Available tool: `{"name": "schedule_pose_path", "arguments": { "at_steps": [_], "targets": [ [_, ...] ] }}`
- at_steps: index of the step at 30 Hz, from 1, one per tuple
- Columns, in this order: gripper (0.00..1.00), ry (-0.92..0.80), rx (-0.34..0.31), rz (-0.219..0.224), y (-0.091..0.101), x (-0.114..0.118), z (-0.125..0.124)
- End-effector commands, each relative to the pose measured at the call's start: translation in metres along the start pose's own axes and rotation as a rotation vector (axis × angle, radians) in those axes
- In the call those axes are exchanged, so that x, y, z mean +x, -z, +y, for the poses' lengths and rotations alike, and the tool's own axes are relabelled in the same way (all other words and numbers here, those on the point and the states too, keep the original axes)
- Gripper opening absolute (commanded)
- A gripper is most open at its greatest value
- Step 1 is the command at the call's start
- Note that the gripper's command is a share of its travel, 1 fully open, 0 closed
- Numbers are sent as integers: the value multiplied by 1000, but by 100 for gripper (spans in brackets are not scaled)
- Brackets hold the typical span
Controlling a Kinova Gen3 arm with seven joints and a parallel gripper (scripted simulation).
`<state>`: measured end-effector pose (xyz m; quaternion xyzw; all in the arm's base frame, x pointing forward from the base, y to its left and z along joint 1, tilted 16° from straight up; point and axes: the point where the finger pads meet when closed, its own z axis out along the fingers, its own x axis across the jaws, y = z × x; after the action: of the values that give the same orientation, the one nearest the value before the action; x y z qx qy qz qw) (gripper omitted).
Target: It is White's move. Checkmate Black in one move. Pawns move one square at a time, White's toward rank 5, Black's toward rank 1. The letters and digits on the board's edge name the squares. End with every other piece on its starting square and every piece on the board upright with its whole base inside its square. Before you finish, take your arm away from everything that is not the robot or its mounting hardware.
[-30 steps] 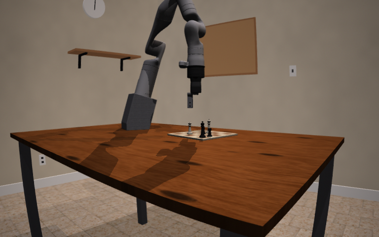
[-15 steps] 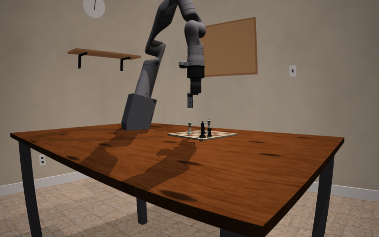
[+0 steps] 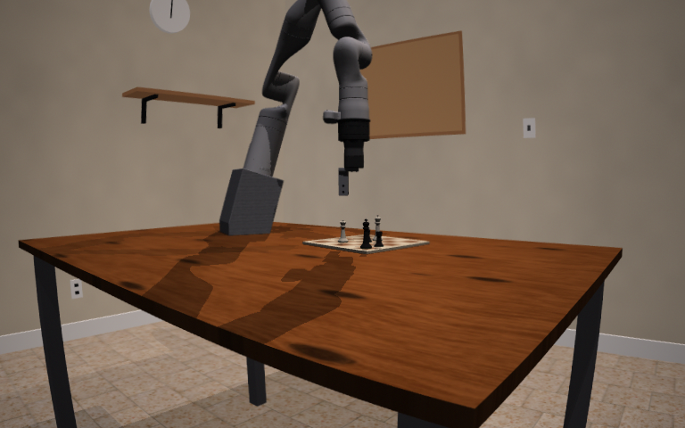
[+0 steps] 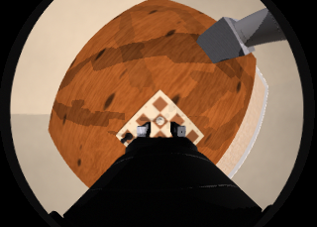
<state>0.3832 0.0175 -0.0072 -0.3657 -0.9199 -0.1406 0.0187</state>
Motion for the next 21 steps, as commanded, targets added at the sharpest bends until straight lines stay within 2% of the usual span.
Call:
{"name": "schedule_pose_path", "arguments": {
  "at_steps": [1, 21],
  "targets": [
    [79, 1, 1, 0, -1, 0, 0],
    [79, 1, 2, -1, -23, 0, -1]
  ]
}}
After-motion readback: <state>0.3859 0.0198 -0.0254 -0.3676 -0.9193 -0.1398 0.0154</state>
